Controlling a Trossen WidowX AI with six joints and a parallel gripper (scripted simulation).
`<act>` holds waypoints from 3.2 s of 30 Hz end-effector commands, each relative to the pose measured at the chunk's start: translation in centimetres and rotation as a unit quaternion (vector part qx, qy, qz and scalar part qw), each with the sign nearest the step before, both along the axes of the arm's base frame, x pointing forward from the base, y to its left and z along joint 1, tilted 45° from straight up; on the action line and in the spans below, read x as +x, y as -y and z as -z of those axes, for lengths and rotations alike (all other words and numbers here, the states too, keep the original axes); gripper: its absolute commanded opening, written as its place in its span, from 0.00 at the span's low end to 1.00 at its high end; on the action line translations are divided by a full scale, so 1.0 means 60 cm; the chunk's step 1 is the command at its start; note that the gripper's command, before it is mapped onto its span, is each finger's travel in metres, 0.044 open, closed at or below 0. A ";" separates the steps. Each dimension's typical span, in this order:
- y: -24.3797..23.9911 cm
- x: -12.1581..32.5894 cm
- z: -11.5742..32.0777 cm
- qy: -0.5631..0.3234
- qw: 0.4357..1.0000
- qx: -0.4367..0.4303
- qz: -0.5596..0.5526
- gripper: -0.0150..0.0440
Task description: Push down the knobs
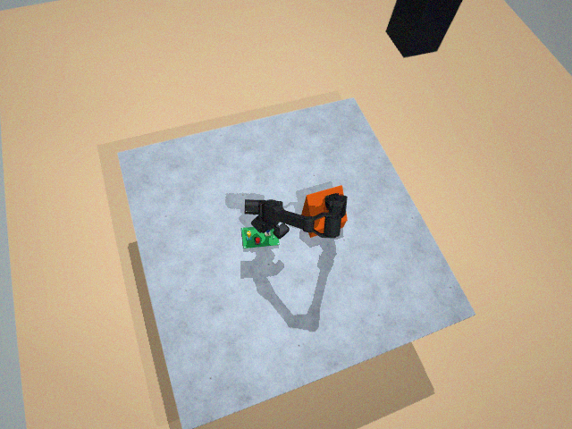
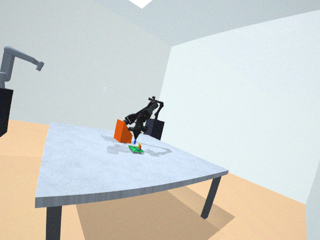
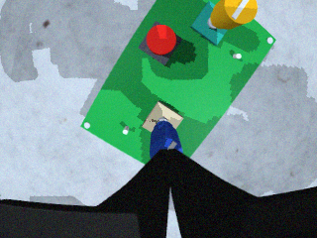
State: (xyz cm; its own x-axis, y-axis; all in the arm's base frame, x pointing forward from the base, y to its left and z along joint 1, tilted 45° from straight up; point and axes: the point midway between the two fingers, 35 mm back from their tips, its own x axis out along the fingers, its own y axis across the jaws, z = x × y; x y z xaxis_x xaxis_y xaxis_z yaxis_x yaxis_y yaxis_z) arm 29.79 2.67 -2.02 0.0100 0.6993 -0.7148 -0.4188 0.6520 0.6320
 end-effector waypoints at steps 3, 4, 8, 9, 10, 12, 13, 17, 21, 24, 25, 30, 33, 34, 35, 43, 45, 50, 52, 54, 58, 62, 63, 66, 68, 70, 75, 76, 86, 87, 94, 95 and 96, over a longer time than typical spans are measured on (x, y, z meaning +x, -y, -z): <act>-0.003 0.000 0.002 -0.002 1.000 0.002 0.002 0.25; -0.004 0.000 0.002 -0.002 1.000 0.002 0.002 0.25; -0.005 0.000 0.003 -0.002 1.000 0.002 0.002 0.25; -0.005 0.000 0.004 -0.002 1.000 0.002 0.002 0.25; -0.006 0.000 0.004 -0.002 1.000 0.002 0.002 0.25; -0.006 0.000 0.005 -0.002 1.000 0.002 0.002 0.25; -0.007 0.000 0.005 -0.002 1.000 0.002 0.002 0.25; -0.005 0.000 0.003 -0.002 1.000 0.002 0.002 0.25; -0.005 0.000 0.003 -0.002 1.000 0.002 0.002 0.25; -0.005 0.000 0.003 -0.002 1.000 0.002 0.002 0.25; -0.005 0.000 0.003 -0.002 1.000 0.002 0.002 0.25; -0.006 0.000 0.004 -0.002 1.000 0.002 0.002 0.25; -0.008 0.000 0.007 -0.002 1.000 0.002 0.002 0.25; -0.009 0.000 0.008 -0.002 1.000 0.002 0.002 0.25; -0.010 0.000 0.008 -0.002 1.000 0.002 0.002 0.25; -0.010 0.000 0.009 -0.002 1.000 0.002 0.002 0.25; -0.011 0.000 0.010 -0.002 1.000 0.003 0.002 0.25; -0.016 0.000 0.014 -0.002 1.000 0.003 0.002 0.25; -0.016 0.000 0.014 -0.002 1.000 0.003 0.002 0.25; -0.016 0.000 0.014 -0.002 1.000 0.003 0.002 0.25; -0.016 0.000 0.014 -0.002 1.000 0.003 0.002 0.25; -0.019 0.000 0.017 -0.002 1.000 0.003 0.002 0.25; -0.020 0.000 0.018 -0.002 1.000 0.003 0.002 0.25; -0.022 0.000 0.020 -0.002 1.000 0.003 0.002 0.25; -0.022 0.000 0.020 -0.002 1.000 0.003 0.002 0.25; -0.022 0.000 0.020 -0.002 1.000 0.003 0.002 0.25; -0.023 0.000 0.021 -0.002 1.000 0.003 0.002 0.25; -0.023 0.000 0.022 -0.002 1.000 0.003 0.002 0.25; -0.026 0.000 0.025 -0.002 1.000 0.003 0.002 0.25; -0.026 0.000 0.025 -0.002 1.000 0.003 0.002 0.25; -0.030 0.000 0.028 -0.002 1.000 0.003 0.002 0.25; -0.030 0.000 0.028 -0.002 1.000 0.003 0.002 0.25; -0.030 0.000 0.028 -0.002 1.000 0.003 0.002 0.25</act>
